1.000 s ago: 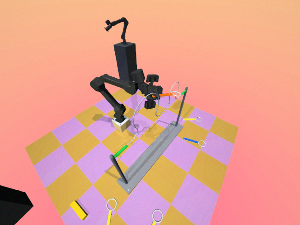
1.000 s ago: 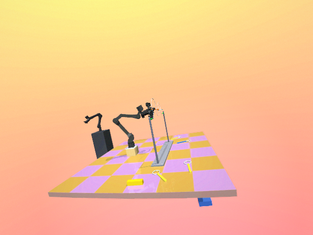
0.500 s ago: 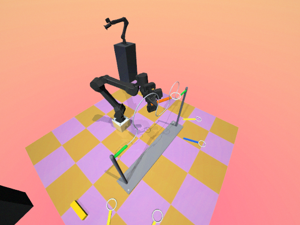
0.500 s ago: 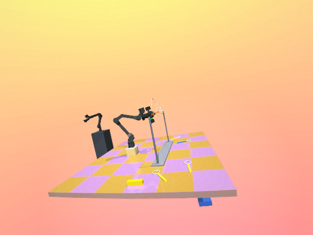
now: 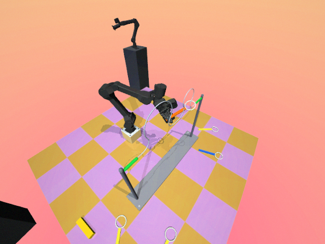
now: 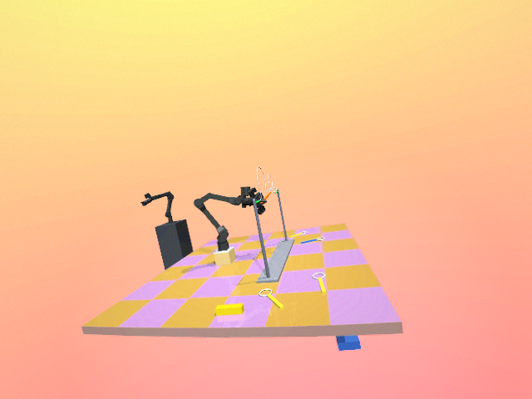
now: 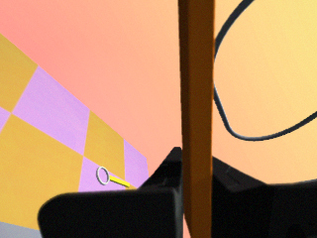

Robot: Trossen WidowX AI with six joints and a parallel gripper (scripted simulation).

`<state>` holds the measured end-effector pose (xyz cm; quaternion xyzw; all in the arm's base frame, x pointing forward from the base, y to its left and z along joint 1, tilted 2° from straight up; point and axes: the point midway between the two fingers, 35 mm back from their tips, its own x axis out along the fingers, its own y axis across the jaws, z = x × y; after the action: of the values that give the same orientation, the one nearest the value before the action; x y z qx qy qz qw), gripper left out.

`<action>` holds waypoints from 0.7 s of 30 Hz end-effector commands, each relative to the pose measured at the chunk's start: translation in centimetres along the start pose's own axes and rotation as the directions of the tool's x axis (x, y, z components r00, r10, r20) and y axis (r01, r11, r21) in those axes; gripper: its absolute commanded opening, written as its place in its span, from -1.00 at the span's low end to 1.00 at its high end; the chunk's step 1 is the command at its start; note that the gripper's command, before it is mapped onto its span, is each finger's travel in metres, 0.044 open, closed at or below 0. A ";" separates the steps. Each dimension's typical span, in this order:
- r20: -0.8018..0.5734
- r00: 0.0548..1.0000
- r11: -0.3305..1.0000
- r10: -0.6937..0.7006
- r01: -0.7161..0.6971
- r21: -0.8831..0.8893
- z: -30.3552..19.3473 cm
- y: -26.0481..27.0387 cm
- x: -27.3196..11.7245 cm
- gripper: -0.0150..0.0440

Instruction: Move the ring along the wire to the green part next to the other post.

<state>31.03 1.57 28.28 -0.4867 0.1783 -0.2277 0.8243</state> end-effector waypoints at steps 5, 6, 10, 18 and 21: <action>0.016 0.997 0.987 0.075 -0.077 0.142 0.0 2.8 0.0 -1.00; 0.015 0.996 0.982 0.087 -0.088 0.167 0.1 3.2 -0.1 -1.00; 0.012 0.991 0.957 0.131 -0.130 0.259 0.4 4.7 -0.4 -1.00; 0.017 0.977 0.882 0.214 -0.200 0.426 1.5 7.5 -1.3 -1.00; 0.023 0.970 0.846 0.243 -0.223 0.484 2.0 8.4 -1.7 -1.00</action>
<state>32.09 6.43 22.19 -0.2753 0.1902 -0.1796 0.9251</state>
